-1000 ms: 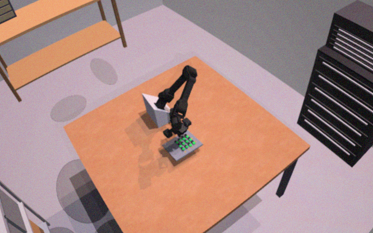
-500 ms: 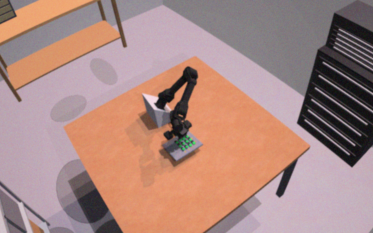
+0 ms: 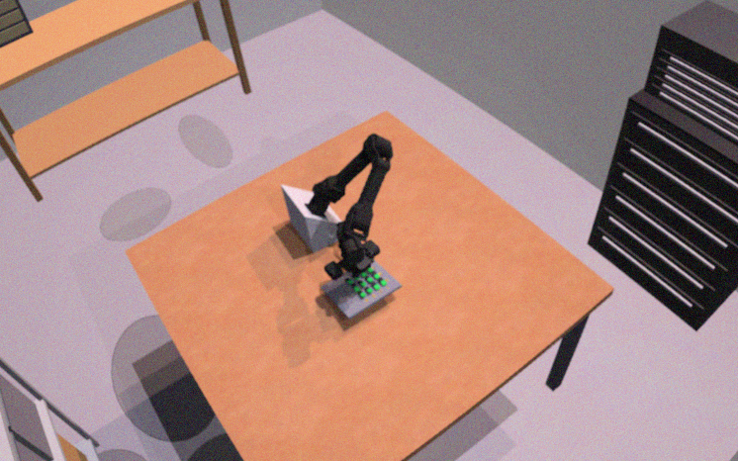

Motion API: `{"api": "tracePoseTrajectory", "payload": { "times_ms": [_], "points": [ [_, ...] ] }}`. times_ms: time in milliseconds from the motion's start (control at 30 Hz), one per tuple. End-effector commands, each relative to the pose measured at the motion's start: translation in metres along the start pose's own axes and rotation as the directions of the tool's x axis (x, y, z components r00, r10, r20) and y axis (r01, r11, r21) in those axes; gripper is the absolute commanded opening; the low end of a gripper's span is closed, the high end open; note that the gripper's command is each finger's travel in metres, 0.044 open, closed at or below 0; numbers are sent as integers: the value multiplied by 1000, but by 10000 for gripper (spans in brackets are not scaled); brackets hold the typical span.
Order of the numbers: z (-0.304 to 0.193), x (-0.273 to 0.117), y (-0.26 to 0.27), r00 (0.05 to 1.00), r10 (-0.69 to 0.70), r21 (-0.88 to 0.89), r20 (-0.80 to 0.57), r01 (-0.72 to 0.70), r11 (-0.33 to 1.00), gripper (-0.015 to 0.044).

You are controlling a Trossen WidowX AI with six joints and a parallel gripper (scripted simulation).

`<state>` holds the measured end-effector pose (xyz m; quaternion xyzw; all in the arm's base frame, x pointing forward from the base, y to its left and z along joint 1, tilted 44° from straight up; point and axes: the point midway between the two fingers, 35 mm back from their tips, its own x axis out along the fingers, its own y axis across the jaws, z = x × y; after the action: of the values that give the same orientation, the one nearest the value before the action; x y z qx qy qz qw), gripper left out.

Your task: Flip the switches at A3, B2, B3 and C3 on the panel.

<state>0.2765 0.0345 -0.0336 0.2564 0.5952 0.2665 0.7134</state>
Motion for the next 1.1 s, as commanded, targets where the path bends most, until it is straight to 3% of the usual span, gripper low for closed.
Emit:
{"api": "tracePoseTrajectory", "payload": {
  "times_ms": [0, 1067],
  "points": [
    [-1, 1, 0, 1000, 4, 5, 0, -4, 1000, 0],
    [-1, 4, 0, 1000, 4, 5, 0, -4, 1000, 0]
  ]
}}
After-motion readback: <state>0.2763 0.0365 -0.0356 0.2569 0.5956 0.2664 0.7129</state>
